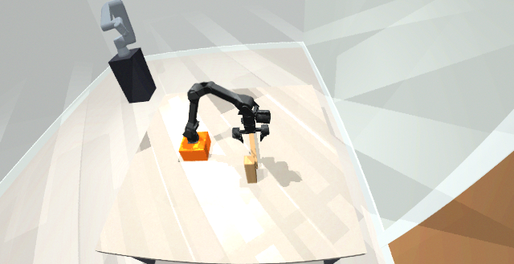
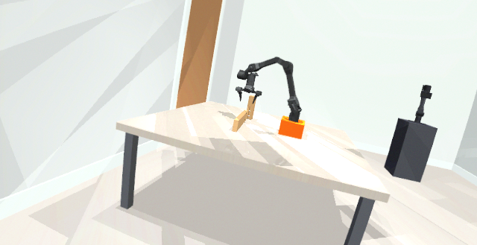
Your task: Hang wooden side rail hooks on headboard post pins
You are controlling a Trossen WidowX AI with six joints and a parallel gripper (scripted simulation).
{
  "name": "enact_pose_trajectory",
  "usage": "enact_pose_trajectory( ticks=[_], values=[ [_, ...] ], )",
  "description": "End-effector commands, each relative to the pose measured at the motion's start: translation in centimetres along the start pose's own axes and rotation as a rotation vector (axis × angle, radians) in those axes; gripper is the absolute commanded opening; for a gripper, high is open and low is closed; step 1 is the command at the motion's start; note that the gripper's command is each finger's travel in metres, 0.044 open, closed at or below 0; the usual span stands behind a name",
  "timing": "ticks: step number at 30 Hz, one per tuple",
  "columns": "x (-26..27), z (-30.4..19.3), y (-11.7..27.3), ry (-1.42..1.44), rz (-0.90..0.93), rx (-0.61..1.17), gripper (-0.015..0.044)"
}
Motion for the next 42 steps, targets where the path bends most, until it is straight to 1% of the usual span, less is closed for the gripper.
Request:
enact_pose_trajectory(
  ticks=[1,3,7,13,16,22,42],
  values=[
    [-0.2,-0.1,-0.1,0.032,0.005,-0.019,0.044],
    [-0.2,-0.1,-0.3,0.032,0.005,-0.019,0.044],
    [-0.2,-0.1,-3.4,0.031,0.005,-0.019,0.044],
    [-0.2,0.0,-3.7,0.031,0.005,-0.019,0.044],
    [-0.2,0.0,-5.0,0.031,0.005,-0.019,0.044],
    [-0.2,0.0,-5.2,0.031,0.005,-0.019,0.044],
    [-0.3,0.0,-8.4,0.031,0.005,-0.019,0.044]
  ],
)
Point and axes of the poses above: the point midway between the two fingers, 35 mm back from their tips, its own y axis back along the fingers, its own x axis across the jaws, z = x × y, the point moved 10 cm from there along y, back along the fingers, and after that the axes turned 13 degrees about y, right-handed, at the moved point
